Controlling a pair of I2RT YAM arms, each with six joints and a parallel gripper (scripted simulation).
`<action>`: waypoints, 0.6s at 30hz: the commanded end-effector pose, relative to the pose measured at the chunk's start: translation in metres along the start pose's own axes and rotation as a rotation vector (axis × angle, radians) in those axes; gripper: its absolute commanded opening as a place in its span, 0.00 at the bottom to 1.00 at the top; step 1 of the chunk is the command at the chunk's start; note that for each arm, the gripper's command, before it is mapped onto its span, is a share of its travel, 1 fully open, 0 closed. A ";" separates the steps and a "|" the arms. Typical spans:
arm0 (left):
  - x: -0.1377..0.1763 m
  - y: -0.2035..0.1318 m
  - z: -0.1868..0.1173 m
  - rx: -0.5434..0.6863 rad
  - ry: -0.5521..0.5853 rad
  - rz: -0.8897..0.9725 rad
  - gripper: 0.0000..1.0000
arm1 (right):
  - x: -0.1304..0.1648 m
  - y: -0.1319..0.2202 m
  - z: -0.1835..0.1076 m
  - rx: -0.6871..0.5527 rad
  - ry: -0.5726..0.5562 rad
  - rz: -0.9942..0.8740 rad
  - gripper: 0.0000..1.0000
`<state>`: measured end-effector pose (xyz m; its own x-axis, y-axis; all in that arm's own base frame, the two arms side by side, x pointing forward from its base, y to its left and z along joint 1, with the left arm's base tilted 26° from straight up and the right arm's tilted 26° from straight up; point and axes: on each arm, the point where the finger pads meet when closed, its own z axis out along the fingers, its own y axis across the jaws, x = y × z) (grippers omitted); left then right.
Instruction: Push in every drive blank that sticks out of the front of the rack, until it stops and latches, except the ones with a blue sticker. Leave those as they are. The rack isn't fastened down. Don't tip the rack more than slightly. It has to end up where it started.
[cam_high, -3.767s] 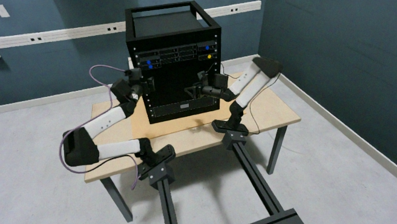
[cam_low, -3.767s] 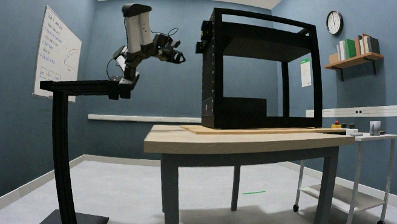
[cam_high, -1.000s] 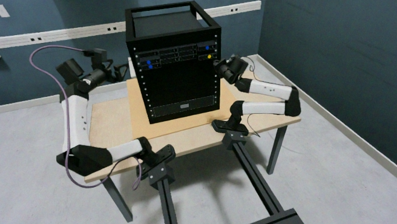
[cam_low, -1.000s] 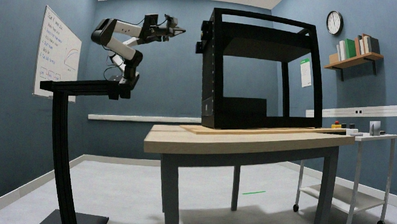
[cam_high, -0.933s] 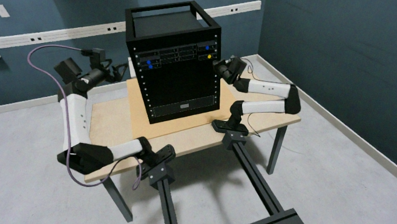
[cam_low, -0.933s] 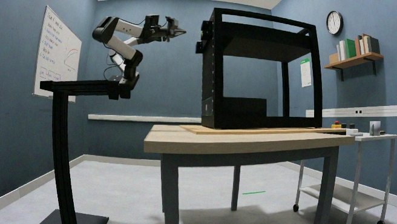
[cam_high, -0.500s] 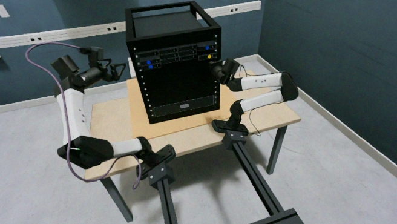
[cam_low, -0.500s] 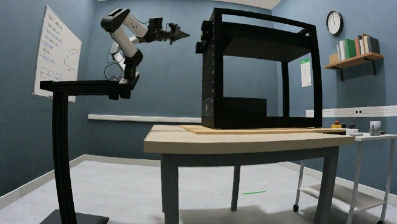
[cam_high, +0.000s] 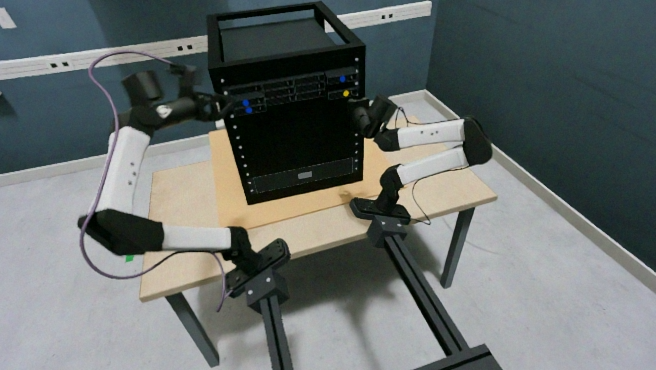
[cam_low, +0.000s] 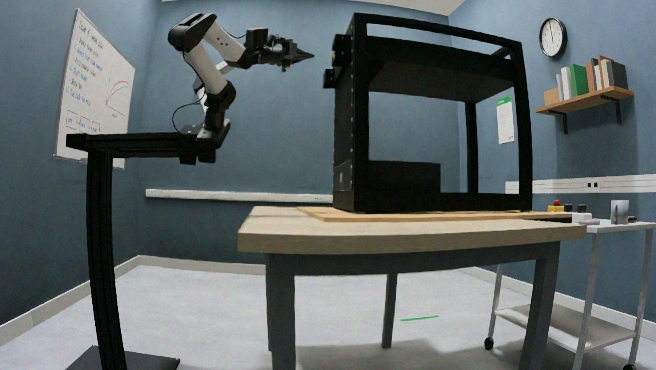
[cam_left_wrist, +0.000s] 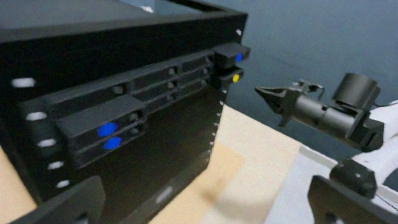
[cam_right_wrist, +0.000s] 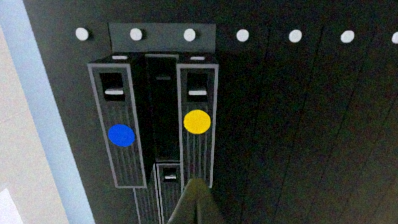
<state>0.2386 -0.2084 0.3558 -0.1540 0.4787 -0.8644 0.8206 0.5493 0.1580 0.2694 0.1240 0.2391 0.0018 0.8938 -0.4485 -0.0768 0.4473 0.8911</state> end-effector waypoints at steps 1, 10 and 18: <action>-0.012 -0.002 0.029 -0.128 0.070 -0.059 1.00 | 0.000 0.002 0.000 -0.007 -0.010 0.018 0.00; -0.018 -0.071 0.078 -0.136 0.150 -0.016 1.00 | -0.001 0.003 0.000 -0.010 -0.011 0.022 0.00; -0.020 -0.148 0.100 -0.140 0.163 0.057 1.00 | -0.001 0.003 0.000 -0.010 -0.011 0.022 0.00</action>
<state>0.1727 -0.3612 0.2860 -0.1850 0.6536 -0.7339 0.8197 0.5145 0.2516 0.2694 0.1236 0.2403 0.0054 0.8962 -0.4436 -0.0798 0.4426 0.8932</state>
